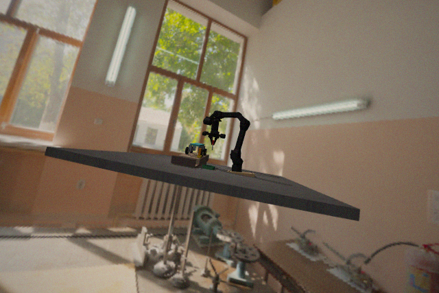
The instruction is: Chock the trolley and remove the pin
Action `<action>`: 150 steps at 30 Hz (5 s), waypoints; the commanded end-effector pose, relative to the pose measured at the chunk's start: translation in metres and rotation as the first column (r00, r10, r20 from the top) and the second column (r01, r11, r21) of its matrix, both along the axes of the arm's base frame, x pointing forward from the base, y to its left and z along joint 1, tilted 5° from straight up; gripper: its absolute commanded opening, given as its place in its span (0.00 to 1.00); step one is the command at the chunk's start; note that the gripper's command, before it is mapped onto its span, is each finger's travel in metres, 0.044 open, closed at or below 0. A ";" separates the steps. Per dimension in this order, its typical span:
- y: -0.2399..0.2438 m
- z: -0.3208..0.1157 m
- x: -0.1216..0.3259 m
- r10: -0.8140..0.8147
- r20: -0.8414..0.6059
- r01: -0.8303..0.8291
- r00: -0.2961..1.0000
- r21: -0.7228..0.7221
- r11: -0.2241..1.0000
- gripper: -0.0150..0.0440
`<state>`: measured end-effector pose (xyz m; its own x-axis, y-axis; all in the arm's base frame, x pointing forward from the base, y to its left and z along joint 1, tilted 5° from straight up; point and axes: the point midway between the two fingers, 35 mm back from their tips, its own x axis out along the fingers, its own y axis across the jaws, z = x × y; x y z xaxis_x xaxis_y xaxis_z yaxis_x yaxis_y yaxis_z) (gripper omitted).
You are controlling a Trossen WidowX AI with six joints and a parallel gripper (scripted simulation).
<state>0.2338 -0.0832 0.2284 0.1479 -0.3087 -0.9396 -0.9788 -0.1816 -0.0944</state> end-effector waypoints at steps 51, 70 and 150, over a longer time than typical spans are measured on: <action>0.145 -0.030 -0.033 0.005 0.004 -0.005 1.000 0.016 1.000 0.25; 0.217 -0.044 -0.050 0.005 0.002 -0.005 1.000 0.022 1.000 0.25; 0.226 -0.067 -0.075 0.986 -0.152 -0.977 -0.064 0.212 -0.031 0.25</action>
<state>0.1654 0.1441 0.1643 0.0941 -0.0092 -0.9955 0.2210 -0.9748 0.0299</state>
